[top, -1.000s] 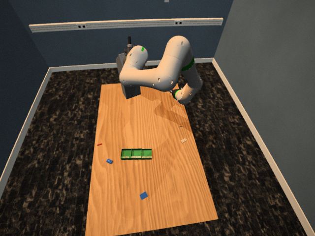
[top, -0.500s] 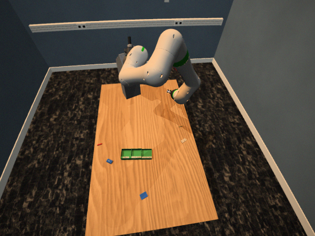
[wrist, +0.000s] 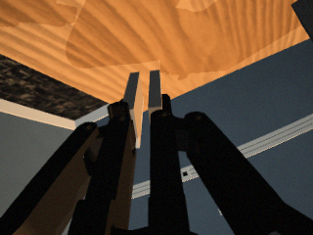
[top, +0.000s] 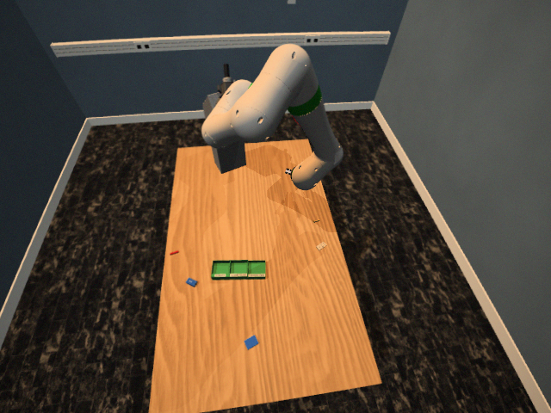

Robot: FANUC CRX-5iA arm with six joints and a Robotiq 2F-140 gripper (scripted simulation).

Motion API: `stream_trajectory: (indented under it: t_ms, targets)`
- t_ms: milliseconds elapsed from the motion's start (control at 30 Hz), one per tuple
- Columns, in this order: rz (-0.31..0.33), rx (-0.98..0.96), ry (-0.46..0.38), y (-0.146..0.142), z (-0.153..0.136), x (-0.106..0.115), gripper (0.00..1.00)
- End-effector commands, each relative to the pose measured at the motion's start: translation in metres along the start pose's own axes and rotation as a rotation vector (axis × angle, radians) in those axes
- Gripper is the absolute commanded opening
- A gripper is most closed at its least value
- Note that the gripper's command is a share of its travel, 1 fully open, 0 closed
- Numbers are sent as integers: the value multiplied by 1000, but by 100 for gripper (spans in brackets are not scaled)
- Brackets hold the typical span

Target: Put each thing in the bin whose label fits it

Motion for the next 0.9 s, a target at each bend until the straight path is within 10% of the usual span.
stream_trajectory:
  t_ms: [0,867]
  targets:
    - [50,29,28,0,25,14,15]
    - [195,155,221,26,133,86,15]
Point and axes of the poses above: the point where the finger pads meet when closed, its own x axis back along the fingers, its own y axis across the jaws, z = x × y, the point moved 1 cm from there along x, back along the fingers, and after that the axes turned 5 degrees about -x, right-handed, at the moved point
